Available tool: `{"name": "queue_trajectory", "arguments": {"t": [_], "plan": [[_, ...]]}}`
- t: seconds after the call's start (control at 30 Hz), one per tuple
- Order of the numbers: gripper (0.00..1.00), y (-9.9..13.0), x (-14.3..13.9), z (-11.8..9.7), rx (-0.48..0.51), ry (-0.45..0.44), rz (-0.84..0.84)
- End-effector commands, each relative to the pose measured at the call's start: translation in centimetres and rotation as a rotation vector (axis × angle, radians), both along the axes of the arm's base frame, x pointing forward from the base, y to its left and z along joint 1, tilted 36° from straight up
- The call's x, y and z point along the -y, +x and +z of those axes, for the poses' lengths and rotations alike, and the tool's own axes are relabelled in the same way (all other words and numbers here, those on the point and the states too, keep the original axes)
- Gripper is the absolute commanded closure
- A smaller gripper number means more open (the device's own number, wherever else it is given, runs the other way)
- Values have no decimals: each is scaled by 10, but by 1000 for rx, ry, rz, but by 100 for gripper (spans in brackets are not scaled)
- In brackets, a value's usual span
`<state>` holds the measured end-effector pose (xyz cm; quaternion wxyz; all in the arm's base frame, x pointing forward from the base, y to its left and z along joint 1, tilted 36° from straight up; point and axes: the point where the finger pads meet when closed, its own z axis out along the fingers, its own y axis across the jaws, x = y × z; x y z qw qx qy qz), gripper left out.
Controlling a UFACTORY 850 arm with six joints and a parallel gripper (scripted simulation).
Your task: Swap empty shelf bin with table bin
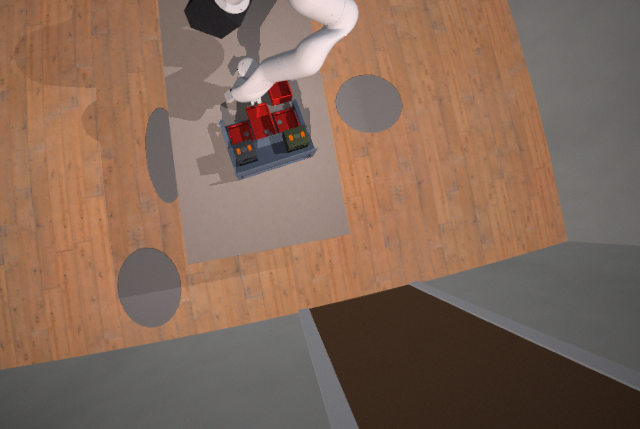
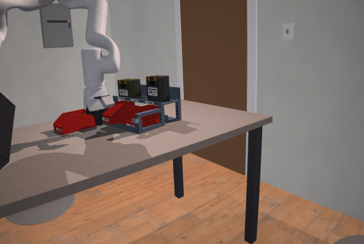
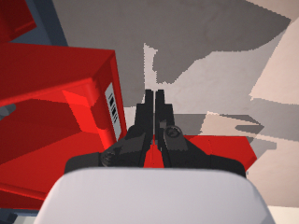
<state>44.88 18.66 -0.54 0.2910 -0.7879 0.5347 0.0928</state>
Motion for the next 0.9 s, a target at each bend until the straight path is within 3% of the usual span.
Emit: {"name": "queue_trajectory", "arguments": {"t": [0.0,0.87], "plan": [[100,0,0,0,1,0,0],[100,16,-4,7,1,0,-1]]}}
